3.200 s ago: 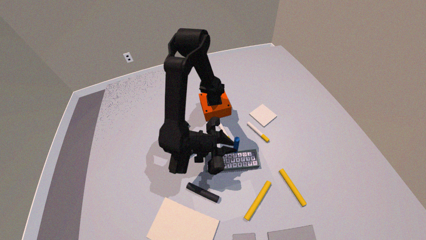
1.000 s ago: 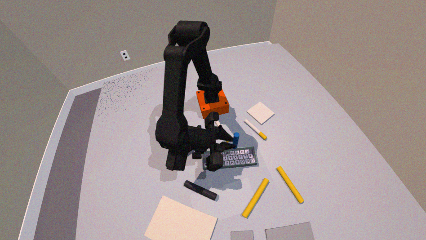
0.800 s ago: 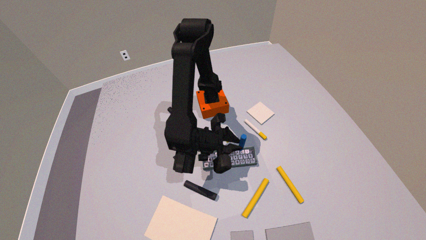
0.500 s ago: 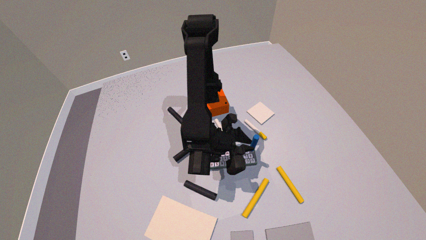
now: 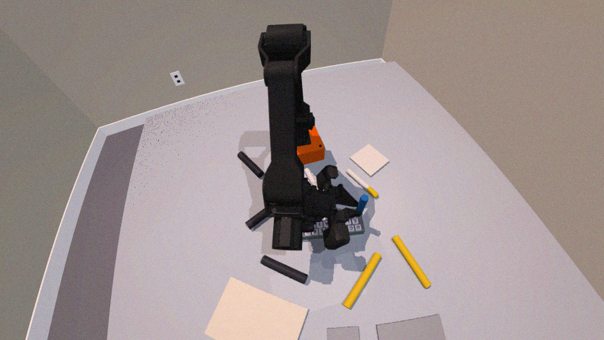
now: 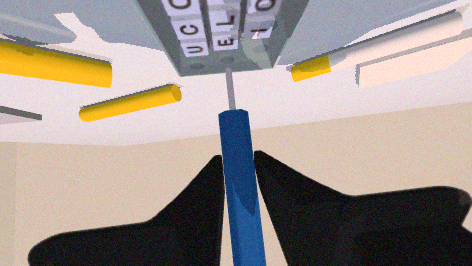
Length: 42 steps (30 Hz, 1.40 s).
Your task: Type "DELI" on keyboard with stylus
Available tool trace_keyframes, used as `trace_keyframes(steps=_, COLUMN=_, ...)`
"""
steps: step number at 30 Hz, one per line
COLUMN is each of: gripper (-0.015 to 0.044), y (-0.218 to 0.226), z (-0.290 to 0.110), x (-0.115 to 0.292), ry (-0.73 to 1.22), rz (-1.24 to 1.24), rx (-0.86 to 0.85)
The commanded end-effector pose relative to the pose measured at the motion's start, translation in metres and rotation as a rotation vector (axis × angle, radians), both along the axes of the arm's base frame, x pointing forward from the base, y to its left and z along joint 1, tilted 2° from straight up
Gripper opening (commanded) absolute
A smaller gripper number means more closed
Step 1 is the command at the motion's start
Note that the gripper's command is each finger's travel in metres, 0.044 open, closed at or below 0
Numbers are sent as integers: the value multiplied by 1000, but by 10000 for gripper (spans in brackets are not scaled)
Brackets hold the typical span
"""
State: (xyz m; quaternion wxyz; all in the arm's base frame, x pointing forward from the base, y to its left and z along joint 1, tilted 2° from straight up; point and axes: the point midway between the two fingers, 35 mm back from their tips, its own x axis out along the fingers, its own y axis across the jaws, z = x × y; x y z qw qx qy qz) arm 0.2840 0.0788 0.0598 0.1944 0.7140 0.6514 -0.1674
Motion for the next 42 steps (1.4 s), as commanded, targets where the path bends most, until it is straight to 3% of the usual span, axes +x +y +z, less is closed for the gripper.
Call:
trace_keyframes(steps=1, gripper=81, y=1, z=-2, x=0, ry=3, rz=-2, rx=7)
trace_keyframes(steps=42, gripper=81, y=1, z=-20, x=1, ry=3, rz=-2, rx=7)
